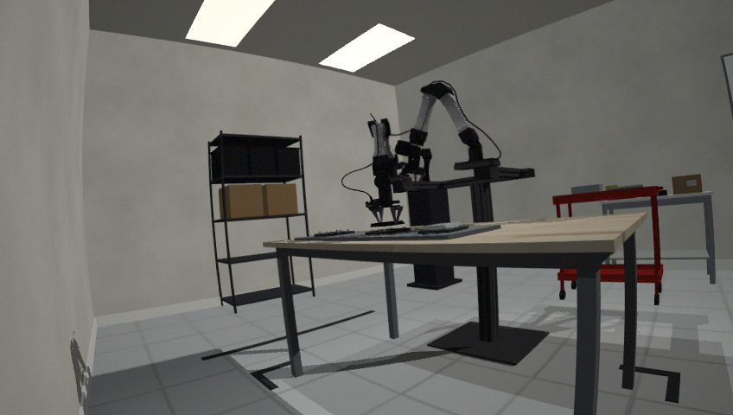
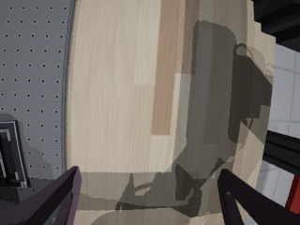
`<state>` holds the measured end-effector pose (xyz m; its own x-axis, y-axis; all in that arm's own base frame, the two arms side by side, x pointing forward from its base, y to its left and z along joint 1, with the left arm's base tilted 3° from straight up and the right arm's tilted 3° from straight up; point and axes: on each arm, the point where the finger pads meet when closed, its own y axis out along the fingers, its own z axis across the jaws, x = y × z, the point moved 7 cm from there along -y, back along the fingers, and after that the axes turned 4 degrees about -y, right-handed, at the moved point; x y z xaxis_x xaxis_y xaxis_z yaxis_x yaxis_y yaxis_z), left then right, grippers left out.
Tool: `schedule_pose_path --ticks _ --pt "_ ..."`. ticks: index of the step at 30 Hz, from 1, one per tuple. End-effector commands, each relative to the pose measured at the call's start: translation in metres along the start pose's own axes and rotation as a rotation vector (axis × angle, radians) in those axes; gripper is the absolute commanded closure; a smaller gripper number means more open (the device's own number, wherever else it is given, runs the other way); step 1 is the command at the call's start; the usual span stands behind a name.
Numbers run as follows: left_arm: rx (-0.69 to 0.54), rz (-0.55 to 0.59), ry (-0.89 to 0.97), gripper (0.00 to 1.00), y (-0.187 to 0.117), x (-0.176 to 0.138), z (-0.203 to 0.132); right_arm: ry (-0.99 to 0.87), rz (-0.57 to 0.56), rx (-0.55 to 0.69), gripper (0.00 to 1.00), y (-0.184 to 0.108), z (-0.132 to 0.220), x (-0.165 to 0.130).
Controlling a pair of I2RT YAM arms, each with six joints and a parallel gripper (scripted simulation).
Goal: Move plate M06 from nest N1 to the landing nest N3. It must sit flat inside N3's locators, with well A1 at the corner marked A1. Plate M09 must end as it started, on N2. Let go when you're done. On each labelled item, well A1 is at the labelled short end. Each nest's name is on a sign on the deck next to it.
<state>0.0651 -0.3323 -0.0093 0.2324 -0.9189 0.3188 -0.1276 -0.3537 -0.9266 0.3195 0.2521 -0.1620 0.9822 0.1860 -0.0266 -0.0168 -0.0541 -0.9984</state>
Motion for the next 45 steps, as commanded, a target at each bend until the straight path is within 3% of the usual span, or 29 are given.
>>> schedule_pose_path --ticks 1,17,23,26,28,34,40,45 --pt "-0.005 0.018 0.009 0.0 -0.002 -0.004 -0.002 0.013 -0.026 0.024 0.19 0.01 0.003 0.009" --pt "-0.005 0.018 0.009 0.0 -0.002 -0.004 -0.002 0.013 -0.023 0.015 0.19 0.036 0.001 0.007" --pt "-0.005 0.018 0.009 0.0 -0.002 -0.004 -0.002 0.011 -0.046 0.027 0.19 0.003 0.006 0.012" --pt "-0.005 0.018 0.009 0.0 -0.002 -0.004 -0.002 0.011 -0.03 0.019 0.19 0.01 0.004 0.008" --pt "-0.005 0.018 0.009 0.0 -0.002 -0.004 -0.002 0.011 -0.03 0.019 0.0 0.01 0.004 0.008" --pt "-0.005 0.018 0.009 0.0 -0.002 -0.004 -0.002 0.006 -0.027 0.017 0.0 -0.016 0.007 0.003" --pt "-0.005 0.018 0.009 0.0 -0.002 -0.004 -0.002 0.005 -0.026 0.017 0.0 -0.024 0.007 0.001" --pt "-0.005 0.018 0.009 0.0 -0.002 -0.004 -0.002 0.005 -0.026 0.017 0.0 -0.055 0.006 -0.001"
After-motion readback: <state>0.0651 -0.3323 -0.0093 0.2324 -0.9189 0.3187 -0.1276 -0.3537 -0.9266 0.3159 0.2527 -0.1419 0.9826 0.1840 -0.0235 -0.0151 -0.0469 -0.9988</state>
